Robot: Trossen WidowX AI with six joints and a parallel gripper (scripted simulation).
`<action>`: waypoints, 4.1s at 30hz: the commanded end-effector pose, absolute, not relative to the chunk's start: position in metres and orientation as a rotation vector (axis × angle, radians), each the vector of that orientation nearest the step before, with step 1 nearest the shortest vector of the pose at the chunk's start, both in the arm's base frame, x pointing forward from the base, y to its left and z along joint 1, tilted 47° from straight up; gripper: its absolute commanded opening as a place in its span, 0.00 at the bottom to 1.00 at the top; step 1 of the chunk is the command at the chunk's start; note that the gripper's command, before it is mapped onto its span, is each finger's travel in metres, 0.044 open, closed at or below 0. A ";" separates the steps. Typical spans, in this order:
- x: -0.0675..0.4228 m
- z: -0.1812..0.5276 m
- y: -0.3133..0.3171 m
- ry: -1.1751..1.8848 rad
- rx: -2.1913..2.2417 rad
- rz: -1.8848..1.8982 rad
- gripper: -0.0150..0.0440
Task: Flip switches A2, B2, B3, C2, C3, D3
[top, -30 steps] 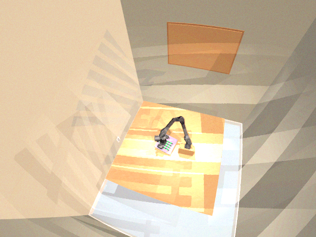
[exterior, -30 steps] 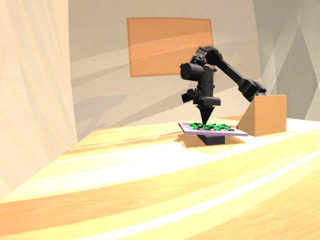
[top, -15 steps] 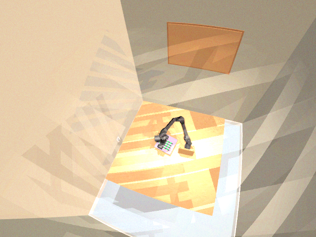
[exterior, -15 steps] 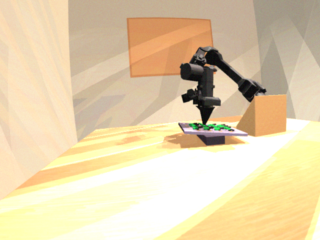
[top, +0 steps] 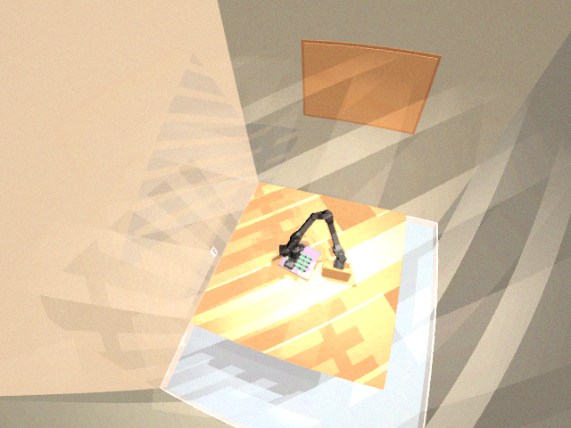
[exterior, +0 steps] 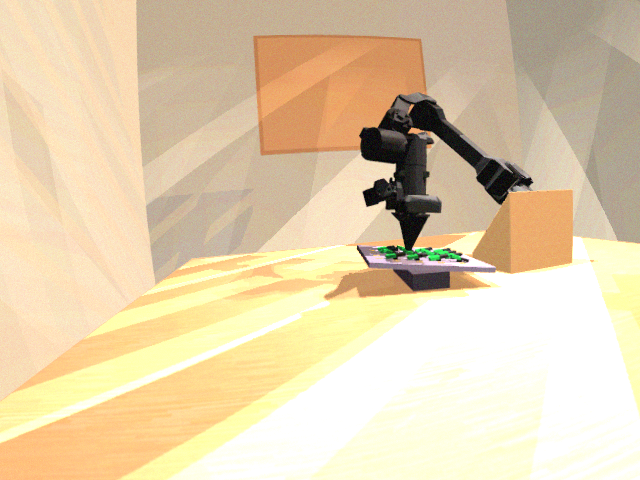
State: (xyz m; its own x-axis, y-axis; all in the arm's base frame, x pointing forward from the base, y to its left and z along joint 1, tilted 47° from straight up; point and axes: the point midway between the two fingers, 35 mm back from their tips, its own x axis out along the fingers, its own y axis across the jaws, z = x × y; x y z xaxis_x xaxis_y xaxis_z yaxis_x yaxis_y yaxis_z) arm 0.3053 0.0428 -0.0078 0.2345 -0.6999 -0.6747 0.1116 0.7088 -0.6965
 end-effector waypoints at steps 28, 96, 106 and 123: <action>0.306 -0.011 0.039 1.216 -0.588 -0.602 0.25; 0.301 0.016 0.021 1.216 -0.589 -0.602 0.25; 0.302 0.015 0.020 1.216 -0.589 -0.602 0.25; 0.302 0.013 0.019 1.216 -0.589 -0.603 0.25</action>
State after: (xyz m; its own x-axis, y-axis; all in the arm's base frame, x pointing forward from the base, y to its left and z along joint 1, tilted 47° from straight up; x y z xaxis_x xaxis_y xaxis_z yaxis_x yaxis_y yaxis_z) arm 0.3023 0.0194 0.0140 0.2347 -0.7008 -0.6736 0.1110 0.7078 -0.6977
